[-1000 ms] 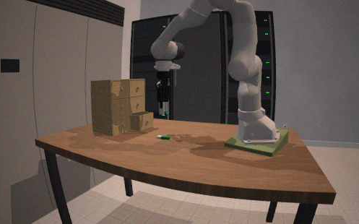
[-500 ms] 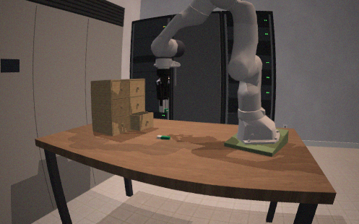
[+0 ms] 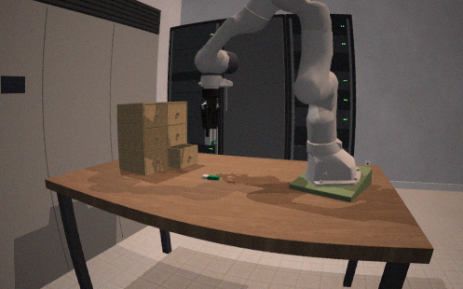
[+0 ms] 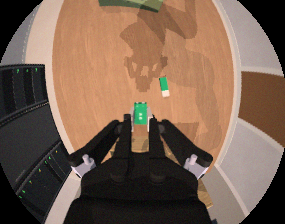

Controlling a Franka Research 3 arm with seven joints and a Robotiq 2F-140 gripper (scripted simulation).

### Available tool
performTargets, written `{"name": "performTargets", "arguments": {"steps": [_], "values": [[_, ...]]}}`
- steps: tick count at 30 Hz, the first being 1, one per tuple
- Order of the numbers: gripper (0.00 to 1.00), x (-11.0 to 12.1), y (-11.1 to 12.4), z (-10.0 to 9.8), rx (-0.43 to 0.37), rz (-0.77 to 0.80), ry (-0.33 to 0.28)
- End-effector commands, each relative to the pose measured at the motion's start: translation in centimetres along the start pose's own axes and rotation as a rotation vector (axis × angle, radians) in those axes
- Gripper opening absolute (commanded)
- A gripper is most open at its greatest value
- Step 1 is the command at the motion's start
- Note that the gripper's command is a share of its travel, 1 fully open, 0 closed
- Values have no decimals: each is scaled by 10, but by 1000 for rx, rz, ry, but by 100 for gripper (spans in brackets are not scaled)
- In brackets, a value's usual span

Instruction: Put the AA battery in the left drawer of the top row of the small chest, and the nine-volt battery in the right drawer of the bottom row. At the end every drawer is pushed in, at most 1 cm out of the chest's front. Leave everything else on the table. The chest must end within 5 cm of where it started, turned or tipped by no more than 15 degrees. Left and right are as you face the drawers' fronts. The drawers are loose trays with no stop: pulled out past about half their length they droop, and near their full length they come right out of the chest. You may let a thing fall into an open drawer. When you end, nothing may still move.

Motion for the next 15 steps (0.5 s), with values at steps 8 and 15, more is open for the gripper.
{"name": "performTargets", "arguments": {"steps": [8,15], "values": [[14,4,-2,1,-3,-13,23],[14,9,-4,3,-10,-22,50]]}}
Point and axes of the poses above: the point where the finger pads meet when closed, its own z axis out along the fingers, its own x axis across the jaws, y = z × x, the point moved 3 cm from there along -z, back along the fingers
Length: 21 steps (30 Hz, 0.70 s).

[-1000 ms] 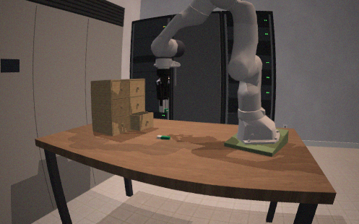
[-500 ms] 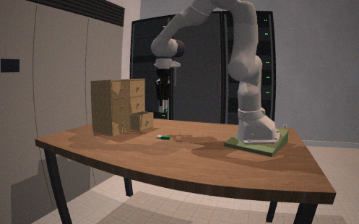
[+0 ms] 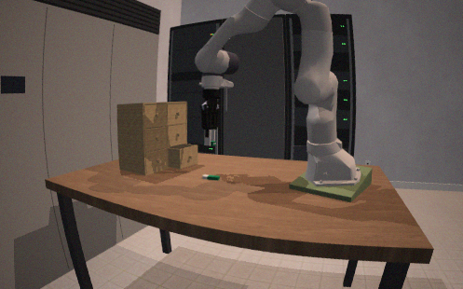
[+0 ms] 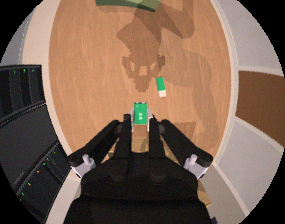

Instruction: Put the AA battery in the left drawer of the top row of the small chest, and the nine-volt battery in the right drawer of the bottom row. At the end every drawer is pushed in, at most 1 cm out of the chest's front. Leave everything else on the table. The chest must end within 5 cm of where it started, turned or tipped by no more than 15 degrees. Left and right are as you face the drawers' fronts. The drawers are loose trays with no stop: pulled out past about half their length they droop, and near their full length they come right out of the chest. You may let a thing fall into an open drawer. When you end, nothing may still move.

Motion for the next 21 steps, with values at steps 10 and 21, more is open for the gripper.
{"name": "performTargets", "arguments": {"steps": [10,21], "values": [[14,3,-2,1,-3,-22,19],[14,9,-4,4,-13,-33,52]]}}
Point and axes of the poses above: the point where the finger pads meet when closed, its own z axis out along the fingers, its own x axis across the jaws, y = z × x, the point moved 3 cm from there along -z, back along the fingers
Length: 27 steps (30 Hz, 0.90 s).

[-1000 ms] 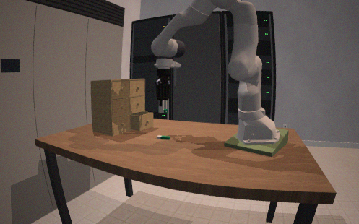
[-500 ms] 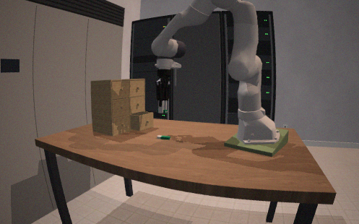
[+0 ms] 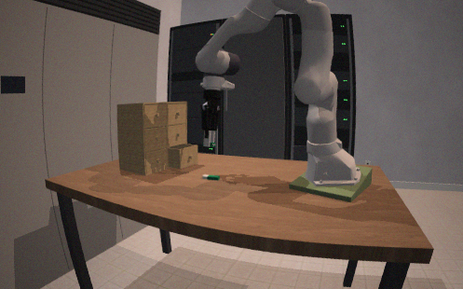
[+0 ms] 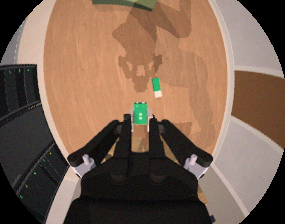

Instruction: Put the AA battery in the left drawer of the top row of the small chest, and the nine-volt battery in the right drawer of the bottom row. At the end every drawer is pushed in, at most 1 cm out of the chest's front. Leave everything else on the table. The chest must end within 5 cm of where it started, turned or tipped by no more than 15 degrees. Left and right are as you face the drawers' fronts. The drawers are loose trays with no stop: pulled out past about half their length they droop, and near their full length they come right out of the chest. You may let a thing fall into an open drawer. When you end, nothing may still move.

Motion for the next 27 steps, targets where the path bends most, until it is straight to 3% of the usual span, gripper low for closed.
{"name": "performTargets", "arguments": {"steps": [1,11,12,27], "values": [[14,1,0,0,-3,-25,7],[14,1,0,0,-3,-25,7],[14,9,-2,3,-17,-38,48],[14,9,-2,3,-17,-38,48]]}}
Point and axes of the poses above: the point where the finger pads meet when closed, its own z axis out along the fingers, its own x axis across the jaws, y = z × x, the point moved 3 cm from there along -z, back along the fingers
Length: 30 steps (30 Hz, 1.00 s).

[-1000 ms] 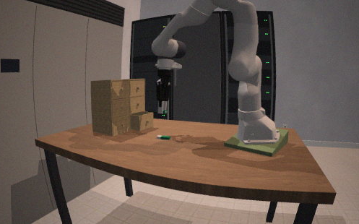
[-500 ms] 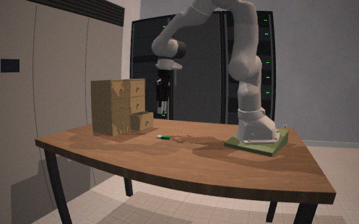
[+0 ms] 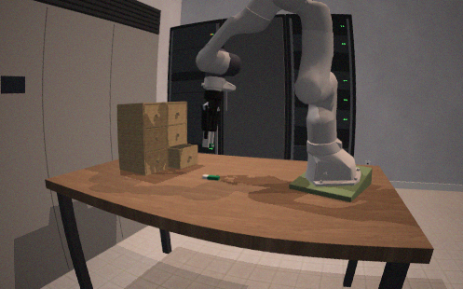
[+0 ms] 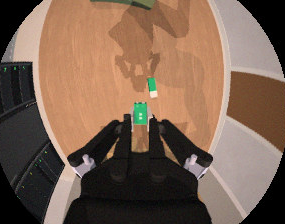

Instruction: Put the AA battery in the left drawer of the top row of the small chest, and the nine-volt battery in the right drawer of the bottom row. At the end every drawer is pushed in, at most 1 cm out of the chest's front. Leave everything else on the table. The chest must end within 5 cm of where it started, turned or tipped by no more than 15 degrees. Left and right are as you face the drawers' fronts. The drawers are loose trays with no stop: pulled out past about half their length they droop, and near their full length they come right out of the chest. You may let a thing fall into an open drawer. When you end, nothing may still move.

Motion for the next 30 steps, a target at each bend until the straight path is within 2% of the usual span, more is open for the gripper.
{"name": "performTargets", "arguments": {"steps": [1,4,5,25,26,30], "values": [[14,0,0,0,-1,-14,2],[14,0,0,0,-1,-14,2],[14,8,-2,3,-22,-30,49],[14,8,-2,3,-22,-30,49],[14,17,-4,7,-51,-46,100],[14,17,-4,7,-51,-46,100]]}}
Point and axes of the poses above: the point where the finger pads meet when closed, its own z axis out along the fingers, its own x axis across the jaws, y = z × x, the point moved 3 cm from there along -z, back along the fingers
